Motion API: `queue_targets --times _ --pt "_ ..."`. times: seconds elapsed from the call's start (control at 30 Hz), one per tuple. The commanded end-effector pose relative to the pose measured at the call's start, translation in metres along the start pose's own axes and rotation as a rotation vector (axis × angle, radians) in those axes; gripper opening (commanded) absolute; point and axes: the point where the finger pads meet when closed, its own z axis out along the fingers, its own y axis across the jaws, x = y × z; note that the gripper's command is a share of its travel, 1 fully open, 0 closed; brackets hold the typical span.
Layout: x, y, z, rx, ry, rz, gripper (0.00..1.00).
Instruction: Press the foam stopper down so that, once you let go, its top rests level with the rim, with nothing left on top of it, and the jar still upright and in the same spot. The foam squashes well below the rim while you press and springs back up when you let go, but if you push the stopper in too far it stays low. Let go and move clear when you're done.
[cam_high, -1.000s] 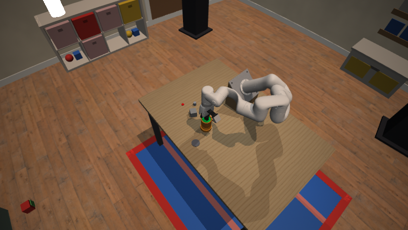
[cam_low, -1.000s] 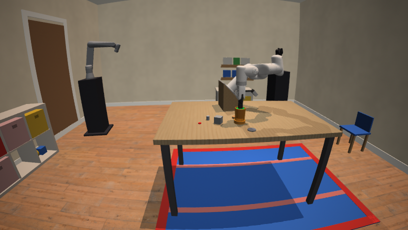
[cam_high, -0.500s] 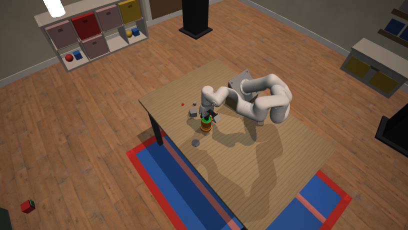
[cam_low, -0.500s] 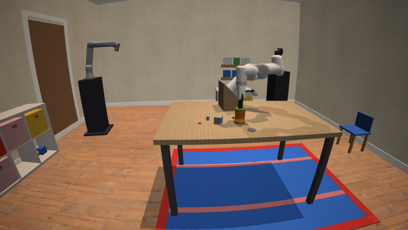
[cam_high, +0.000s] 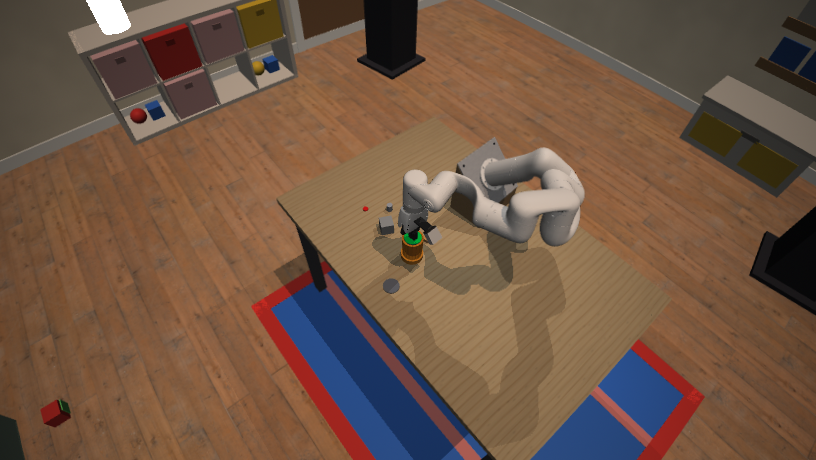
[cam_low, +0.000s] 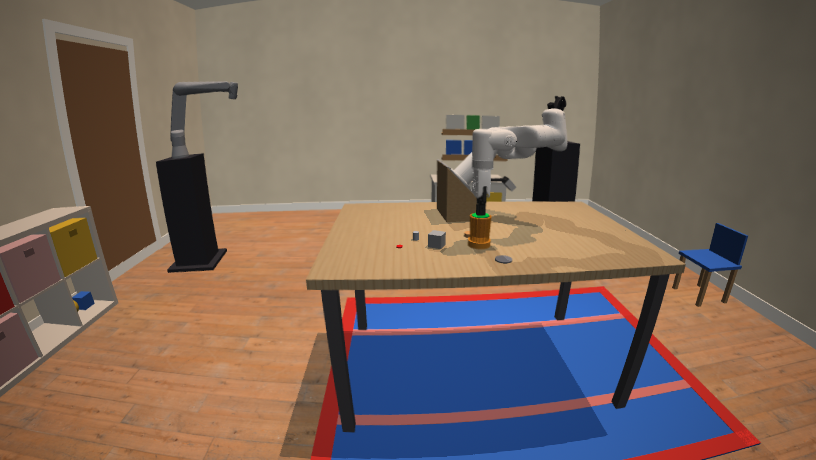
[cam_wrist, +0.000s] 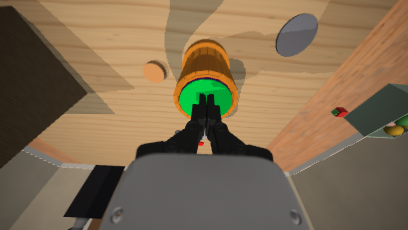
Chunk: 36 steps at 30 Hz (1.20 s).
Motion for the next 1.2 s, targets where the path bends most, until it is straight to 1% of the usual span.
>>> queue_targets --times 0.0,0.07,0.3,0.47,1.17 --pt "-0.001 0.001 -0.015 -0.005 -0.002 0.000 0.00" --pt "-0.001 0.001 -0.015 -0.005 -0.002 0.000 0.00" --pt "-0.001 0.001 -0.035 -0.005 -0.002 0.000 0.00" --pt "-0.001 0.001 -0.044 -0.005 -0.002 0.000 0.00" --pt "-0.001 0.001 -0.045 -0.005 -0.002 0.000 0.00"
